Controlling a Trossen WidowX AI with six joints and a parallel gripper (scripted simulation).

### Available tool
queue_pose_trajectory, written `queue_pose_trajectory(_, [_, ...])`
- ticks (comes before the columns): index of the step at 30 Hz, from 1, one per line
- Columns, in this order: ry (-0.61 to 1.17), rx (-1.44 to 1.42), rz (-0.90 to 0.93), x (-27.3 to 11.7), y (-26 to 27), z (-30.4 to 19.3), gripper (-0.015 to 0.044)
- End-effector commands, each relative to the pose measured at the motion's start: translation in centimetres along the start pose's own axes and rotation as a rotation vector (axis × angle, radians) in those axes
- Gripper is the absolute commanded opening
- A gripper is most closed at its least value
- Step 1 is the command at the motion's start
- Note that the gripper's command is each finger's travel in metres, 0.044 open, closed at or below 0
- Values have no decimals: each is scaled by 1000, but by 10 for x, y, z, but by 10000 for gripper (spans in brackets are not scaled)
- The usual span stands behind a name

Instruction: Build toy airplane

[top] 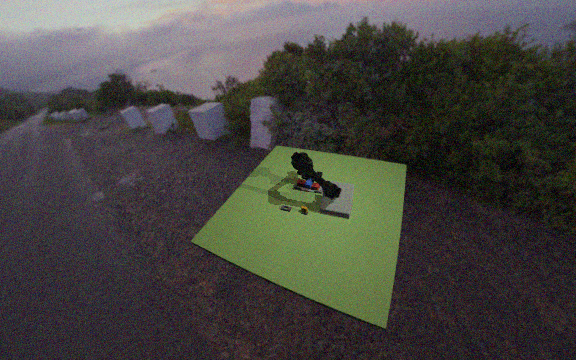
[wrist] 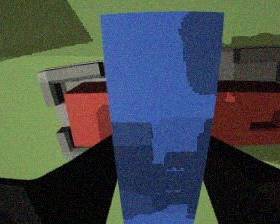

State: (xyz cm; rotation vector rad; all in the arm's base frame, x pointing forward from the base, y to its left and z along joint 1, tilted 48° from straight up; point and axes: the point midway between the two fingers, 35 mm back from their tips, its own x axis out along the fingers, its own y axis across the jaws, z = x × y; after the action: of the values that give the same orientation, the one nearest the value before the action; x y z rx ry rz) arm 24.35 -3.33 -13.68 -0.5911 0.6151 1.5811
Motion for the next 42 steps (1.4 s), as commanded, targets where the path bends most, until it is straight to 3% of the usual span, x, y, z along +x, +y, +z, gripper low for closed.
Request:
queue_pose_trajectory(1, [-7,10,1,3,2,0,195])
queue_pose_trajectory(7, [-1,2,1,1,1,0,161])
queue_pose_trajectory(12, [-1,2,1,1,1,0,30])
queue_pose_trajectory(28, [-1,2,1,1,1,0,440])
queue_pose_trajectory(35, [-1,2,1,-2,0,0,440])
queue_pose_trajectory(40, [-1,10,1,-73,0,-2,440])
queue_pose_trajectory(42, [-3,11,1,-85,1,-2,440])
